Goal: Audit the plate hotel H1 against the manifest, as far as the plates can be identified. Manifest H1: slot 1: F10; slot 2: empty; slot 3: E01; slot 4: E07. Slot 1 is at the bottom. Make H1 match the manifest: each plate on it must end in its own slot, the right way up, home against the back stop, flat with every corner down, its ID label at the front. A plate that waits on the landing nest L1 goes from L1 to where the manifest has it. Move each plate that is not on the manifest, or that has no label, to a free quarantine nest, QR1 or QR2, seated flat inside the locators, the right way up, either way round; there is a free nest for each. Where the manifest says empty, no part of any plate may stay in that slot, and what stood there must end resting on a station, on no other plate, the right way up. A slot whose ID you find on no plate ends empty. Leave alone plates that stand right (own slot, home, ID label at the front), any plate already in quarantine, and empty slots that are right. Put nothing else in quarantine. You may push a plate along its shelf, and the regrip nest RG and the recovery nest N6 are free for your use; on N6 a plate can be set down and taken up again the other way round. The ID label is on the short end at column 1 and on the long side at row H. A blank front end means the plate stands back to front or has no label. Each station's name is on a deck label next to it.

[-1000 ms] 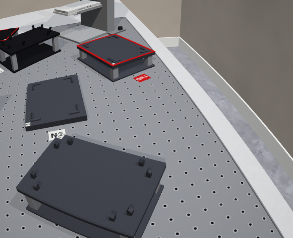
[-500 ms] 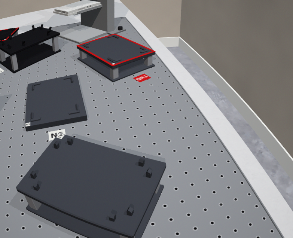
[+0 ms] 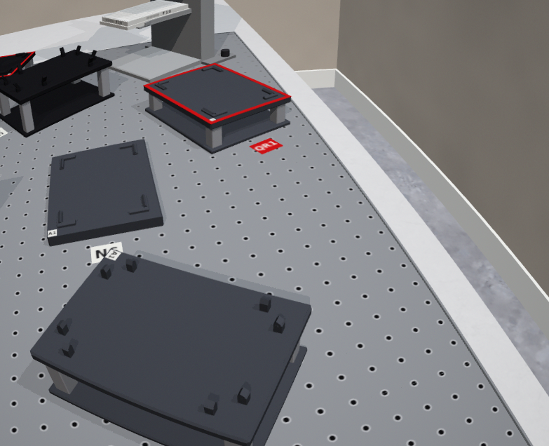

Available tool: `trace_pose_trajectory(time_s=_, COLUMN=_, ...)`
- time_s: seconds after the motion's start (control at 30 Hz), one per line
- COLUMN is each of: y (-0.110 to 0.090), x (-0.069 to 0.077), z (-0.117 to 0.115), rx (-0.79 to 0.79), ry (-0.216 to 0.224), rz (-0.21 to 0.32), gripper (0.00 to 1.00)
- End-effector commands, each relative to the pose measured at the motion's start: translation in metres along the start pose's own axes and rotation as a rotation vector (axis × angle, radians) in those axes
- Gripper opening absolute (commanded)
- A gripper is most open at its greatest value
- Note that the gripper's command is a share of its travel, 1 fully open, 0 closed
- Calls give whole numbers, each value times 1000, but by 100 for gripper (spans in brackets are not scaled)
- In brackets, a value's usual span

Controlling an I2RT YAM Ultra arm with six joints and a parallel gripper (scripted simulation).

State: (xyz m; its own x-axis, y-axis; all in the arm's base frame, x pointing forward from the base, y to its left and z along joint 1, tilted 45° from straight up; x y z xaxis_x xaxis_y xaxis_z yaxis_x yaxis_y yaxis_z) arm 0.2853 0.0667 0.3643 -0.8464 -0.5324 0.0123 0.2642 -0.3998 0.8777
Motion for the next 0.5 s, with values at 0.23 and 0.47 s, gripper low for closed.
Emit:
trace_pose_trajectory(time_s=0.23, y=4, x=1, z=0, rx=5, ry=-8, rz=-13, gripper=100)
trace_pose_trajectory(time_s=0.47, y=2, x=3, z=0, rx=5, ry=-8, rz=-13, gripper=100)
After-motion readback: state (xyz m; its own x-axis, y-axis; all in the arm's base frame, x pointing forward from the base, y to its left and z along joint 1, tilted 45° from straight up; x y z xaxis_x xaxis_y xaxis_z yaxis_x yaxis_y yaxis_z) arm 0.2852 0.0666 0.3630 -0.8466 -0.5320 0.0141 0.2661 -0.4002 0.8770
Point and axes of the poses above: the point where the finger pads meet when closed, its own x axis back along the fingers, its own z axis across the jaws, y = z × x, the point moved 2 cm from there along x, back along the fingers, and after that the axes turned 7 degrees about x, right-handed, at the moved point
